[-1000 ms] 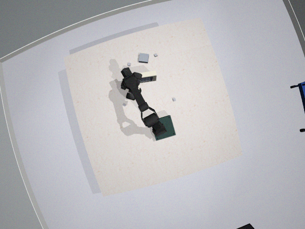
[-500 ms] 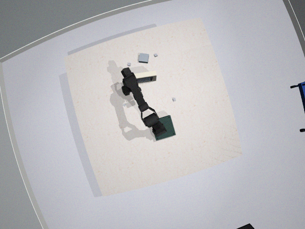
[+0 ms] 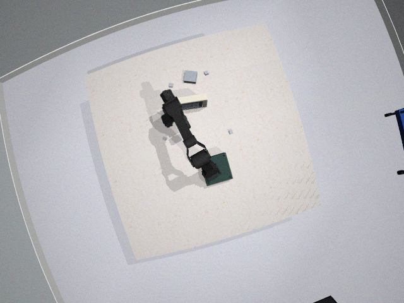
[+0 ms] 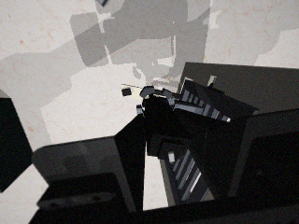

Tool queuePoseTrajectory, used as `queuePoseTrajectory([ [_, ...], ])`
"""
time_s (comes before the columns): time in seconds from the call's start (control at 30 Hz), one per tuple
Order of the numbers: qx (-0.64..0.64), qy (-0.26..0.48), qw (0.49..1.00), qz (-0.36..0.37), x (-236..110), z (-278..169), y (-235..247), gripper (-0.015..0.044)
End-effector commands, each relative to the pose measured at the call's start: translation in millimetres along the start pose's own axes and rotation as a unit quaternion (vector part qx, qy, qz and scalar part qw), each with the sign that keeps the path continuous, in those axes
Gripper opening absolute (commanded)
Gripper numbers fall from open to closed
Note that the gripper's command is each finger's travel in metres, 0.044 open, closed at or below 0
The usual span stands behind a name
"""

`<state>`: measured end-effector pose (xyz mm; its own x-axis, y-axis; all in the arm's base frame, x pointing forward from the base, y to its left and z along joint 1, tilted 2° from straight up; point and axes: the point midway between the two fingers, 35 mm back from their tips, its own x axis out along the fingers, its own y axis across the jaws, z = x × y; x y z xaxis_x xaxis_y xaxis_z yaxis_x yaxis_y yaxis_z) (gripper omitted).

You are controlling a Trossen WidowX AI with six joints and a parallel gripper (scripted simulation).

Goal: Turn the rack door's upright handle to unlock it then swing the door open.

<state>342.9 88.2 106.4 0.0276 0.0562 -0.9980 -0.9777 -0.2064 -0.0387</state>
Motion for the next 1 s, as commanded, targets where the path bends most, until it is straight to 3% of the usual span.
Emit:
queuePoseTrajectory([
  [0.0,-0.006,0.004,1.0,0.001,1.4,-1.5,-0.1,0.0232],
  [0.1,-0.006,0.004,1.0,0.001,1.4,-1.5,-0.1,0.0294],
  [0.5,0.251,0.004,0.968,0.0,1.3,-1.5,-0.1,0.0294],
  [0.97,0.565,0.004,0.825,-0.002,1.3,-1.5,-0.1,0.0294],
])
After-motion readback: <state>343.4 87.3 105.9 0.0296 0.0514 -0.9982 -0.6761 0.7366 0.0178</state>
